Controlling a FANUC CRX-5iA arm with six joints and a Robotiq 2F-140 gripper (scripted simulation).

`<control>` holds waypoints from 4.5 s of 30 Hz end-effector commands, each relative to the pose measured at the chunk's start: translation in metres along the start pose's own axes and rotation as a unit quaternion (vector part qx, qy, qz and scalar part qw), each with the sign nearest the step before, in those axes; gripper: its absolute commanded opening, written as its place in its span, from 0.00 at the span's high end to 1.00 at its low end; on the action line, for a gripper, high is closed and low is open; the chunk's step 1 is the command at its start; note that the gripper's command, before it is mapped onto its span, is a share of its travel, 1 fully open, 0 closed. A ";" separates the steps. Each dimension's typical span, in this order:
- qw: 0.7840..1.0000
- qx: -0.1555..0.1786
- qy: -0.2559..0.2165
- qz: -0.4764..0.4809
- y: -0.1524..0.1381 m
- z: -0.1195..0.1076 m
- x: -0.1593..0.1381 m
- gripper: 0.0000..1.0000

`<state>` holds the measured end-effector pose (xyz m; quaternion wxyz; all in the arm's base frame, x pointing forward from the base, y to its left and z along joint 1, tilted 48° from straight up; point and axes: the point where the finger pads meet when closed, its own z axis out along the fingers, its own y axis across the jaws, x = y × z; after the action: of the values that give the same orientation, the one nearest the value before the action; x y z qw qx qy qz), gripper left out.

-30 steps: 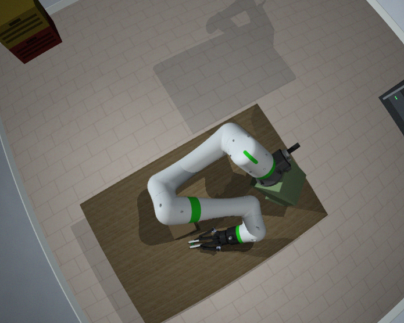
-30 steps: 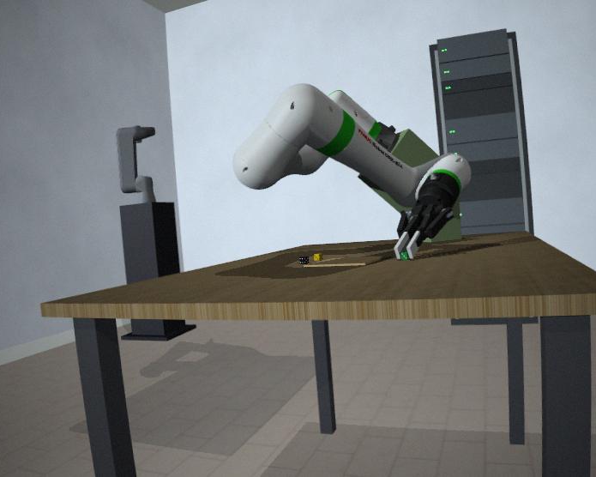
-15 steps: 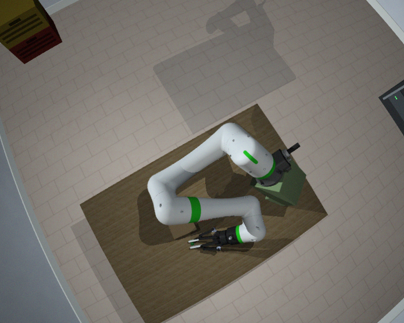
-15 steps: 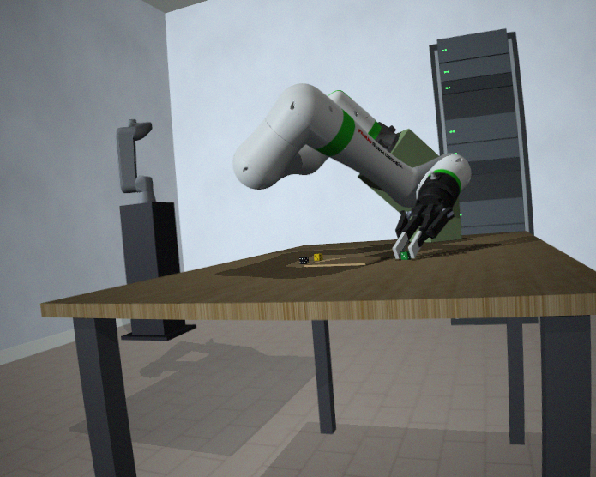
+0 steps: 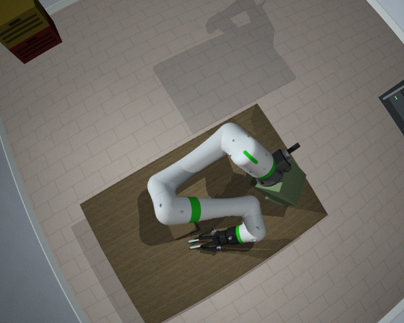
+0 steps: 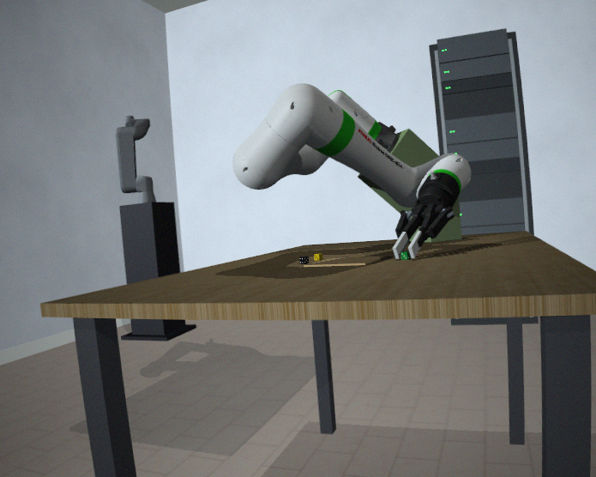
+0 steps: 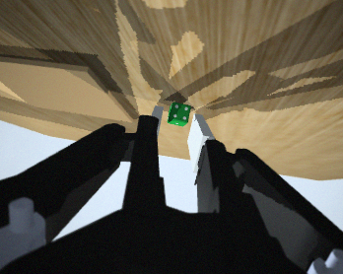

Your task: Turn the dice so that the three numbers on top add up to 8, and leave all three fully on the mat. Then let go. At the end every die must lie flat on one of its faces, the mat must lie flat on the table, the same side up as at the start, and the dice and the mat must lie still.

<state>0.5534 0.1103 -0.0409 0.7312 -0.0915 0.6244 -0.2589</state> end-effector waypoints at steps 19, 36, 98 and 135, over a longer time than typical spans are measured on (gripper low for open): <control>1.000 0.000 0.000 0.000 0.000 0.000 0.000 0.81; 1.000 0.000 0.000 0.000 0.000 -0.042 0.000 0.81; 0.946 0.195 0.238 -0.098 -0.079 0.000 -0.078 0.81; 0.857 0.000 0.515 0.000 0.000 -0.035 -0.128 0.00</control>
<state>0.5085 0.1794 0.0624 0.3060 0.0550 0.9115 -0.2692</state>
